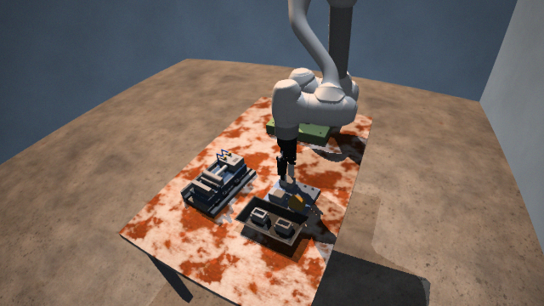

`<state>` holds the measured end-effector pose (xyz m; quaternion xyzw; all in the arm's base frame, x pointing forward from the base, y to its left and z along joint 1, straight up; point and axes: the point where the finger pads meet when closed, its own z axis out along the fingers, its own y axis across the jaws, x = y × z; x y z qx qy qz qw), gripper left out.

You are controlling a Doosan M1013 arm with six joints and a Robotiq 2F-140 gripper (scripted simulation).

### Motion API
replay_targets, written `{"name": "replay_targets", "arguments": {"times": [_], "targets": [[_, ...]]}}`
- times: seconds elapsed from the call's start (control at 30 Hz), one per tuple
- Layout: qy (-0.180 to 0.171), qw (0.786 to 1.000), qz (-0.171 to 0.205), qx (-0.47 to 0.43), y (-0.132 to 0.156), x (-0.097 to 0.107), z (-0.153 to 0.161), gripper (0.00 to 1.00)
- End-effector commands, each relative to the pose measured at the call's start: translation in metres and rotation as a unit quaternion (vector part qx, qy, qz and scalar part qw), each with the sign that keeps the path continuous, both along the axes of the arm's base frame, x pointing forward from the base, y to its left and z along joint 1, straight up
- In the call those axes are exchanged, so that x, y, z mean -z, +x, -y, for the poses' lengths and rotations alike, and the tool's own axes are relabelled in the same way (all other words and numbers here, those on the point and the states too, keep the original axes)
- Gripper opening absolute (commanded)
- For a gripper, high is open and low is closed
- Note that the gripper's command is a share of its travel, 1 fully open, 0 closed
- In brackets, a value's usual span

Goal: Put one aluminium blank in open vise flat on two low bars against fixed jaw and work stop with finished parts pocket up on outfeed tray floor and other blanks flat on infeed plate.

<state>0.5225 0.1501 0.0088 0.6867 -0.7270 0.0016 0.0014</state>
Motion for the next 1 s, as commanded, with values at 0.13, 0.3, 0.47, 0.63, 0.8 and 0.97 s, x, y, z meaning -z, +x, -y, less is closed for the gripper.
{"name": "replay_targets", "arguments": {"times": [0.13, 0.3, 0.47, 0.63, 0.8, 0.97], "targets": [[-0.001, 1.0, -0.002, -0.001, -0.0021, 0.0031, -0.0013, 0.4], [-0.001, 1.0, -0.002, -0.001, -0.0021, 0.0031, -0.0013, 0.4], [-0.001, 1.0, -0.002, -0.001, -0.0021, 0.0031, -0.0013, 0.4], [-0.001, 1.0, -0.002, -0.001, -0.0021, 0.0031, -0.0013, 0.0], [-0.001, 1.0, -0.002, -0.001, -0.0021, 0.0031, -0.0013, 0.0], [-0.001, 1.0, -0.002, -0.001, -0.0021, 0.0031, -0.0013, 0.0]]}}
